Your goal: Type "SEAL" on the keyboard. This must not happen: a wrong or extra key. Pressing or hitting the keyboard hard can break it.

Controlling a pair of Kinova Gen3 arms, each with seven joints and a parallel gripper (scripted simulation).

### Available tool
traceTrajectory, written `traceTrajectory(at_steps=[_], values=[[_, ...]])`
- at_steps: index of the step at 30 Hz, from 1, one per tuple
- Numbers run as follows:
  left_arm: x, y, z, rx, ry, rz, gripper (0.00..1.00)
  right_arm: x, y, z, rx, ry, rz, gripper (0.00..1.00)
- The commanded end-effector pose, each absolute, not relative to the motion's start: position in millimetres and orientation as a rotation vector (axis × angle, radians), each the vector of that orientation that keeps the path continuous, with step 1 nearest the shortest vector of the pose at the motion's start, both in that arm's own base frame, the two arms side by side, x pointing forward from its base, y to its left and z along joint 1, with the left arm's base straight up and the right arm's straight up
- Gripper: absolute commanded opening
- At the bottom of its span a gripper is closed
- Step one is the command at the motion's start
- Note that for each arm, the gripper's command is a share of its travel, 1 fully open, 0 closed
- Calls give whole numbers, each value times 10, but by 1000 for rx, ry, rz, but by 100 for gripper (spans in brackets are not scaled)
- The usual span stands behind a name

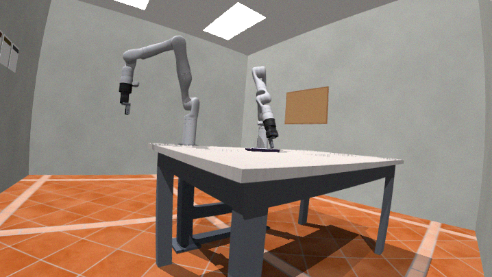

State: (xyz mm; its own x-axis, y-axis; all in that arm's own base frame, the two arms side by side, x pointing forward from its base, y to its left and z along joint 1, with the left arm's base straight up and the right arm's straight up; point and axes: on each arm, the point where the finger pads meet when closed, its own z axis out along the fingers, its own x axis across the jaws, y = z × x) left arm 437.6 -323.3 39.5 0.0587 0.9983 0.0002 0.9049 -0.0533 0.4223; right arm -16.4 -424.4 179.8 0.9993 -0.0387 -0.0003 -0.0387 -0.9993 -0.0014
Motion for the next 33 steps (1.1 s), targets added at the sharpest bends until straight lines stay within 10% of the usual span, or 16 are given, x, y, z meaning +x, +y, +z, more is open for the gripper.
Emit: traceTrajectory(at_steps=[1, 33], values=[[4382, -3237, 446, 2031, 1915, 425, 0, -164, -4247, 1804, -3141, 61, 0, 100], [4316, -4354, 470, 2031, 1915, 424, 0, -164, -4247, 1804, -3141, 61, 0, 100]])
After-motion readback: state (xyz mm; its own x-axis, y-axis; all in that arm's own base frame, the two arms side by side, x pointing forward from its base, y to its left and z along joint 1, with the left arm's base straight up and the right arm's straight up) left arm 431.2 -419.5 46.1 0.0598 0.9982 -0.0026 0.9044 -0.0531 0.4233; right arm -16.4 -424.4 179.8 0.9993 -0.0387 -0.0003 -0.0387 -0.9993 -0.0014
